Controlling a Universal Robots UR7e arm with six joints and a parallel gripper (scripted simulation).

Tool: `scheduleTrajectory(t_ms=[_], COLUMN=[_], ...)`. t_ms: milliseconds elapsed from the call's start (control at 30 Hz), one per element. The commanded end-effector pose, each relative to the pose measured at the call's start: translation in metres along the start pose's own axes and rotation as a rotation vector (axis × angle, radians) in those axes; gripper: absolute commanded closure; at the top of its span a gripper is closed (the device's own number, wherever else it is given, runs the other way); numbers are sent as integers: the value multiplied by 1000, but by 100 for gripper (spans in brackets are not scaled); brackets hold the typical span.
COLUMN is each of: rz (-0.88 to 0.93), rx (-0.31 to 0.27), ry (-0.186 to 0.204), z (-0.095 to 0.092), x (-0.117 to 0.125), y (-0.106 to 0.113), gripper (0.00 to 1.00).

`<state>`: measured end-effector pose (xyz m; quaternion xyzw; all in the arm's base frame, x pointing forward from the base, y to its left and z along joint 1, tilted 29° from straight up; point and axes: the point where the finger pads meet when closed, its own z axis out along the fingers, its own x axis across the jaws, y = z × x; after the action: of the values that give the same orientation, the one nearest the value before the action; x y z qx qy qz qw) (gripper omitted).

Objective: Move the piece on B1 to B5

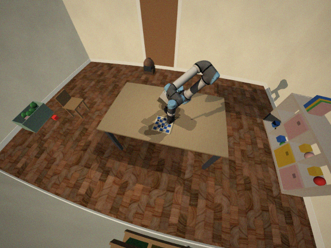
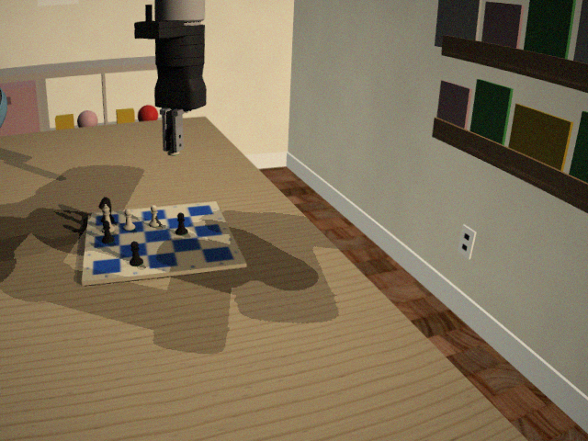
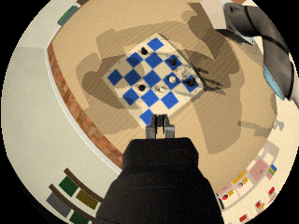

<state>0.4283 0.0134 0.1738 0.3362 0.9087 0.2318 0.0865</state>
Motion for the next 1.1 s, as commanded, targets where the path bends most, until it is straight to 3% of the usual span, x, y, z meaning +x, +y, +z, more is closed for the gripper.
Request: scheduleTrajectory(t_ms=[0, 267, 500, 633, 1067], rz=[0, 17, 109, 144, 148], rx=[0, 2, 4, 0, 0], ry=[0, 0, 0, 0, 0], z=[-1, 0, 0, -1, -1], x=[0, -13, -72, -90, -92], y=[0, -13, -87, -119, -123], gripper=[100, 100, 100, 100, 100])
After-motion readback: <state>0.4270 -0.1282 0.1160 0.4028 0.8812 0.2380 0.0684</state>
